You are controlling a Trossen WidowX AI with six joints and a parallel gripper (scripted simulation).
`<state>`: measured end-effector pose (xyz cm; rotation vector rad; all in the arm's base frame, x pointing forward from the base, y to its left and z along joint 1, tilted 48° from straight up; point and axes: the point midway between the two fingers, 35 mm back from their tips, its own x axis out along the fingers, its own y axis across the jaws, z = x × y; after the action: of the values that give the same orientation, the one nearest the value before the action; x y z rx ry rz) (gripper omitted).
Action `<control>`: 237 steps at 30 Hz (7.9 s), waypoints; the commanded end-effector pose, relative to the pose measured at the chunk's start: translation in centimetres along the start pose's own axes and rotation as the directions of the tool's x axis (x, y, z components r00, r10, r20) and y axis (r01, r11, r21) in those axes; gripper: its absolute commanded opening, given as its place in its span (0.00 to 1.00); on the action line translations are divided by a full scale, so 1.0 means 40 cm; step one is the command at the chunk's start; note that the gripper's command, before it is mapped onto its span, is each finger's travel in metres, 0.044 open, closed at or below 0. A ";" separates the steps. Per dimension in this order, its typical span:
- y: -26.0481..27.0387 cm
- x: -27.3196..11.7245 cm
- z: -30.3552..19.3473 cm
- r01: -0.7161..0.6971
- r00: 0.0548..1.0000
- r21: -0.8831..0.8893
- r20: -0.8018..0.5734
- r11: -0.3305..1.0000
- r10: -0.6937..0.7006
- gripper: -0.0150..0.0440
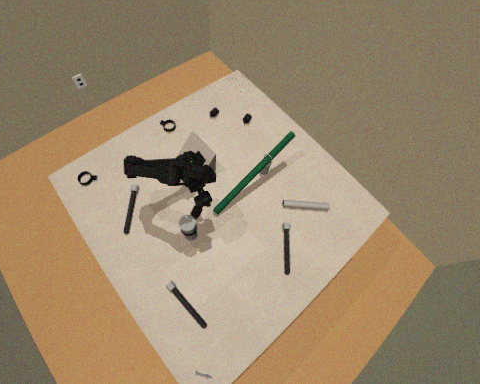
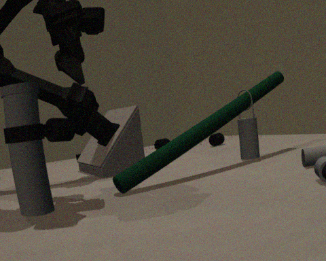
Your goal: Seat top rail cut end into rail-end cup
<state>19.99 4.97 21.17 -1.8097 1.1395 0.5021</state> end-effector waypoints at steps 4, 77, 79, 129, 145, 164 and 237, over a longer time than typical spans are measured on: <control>0.039 -0.034 -0.142 0.058 0.997 -0.666 0.073 0.743 -0.012 1.00; 0.082 0.231 -0.169 0.062 0.997 -0.672 0.074 0.738 -0.017 1.00; 0.083 0.239 -0.170 0.062 0.997 -0.672 0.074 0.738 -0.017 1.00; 0.053 0.281 -0.147 0.064 0.997 -0.540 -0.005 0.839 -0.079 0.25; 0.029 0.294 -0.135 0.072 0.992 -0.442 -0.061 0.894 -0.110 0.25; 0.004 0.307 -0.126 0.087 0.984 -0.339 -0.119 0.937 -0.135 0.25; 0.008 0.231 0.025 0.090 0.989 -0.205 -0.099 0.975 -0.112 1.00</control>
<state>24.25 0.16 13.99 -2.1684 1.0982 0.5238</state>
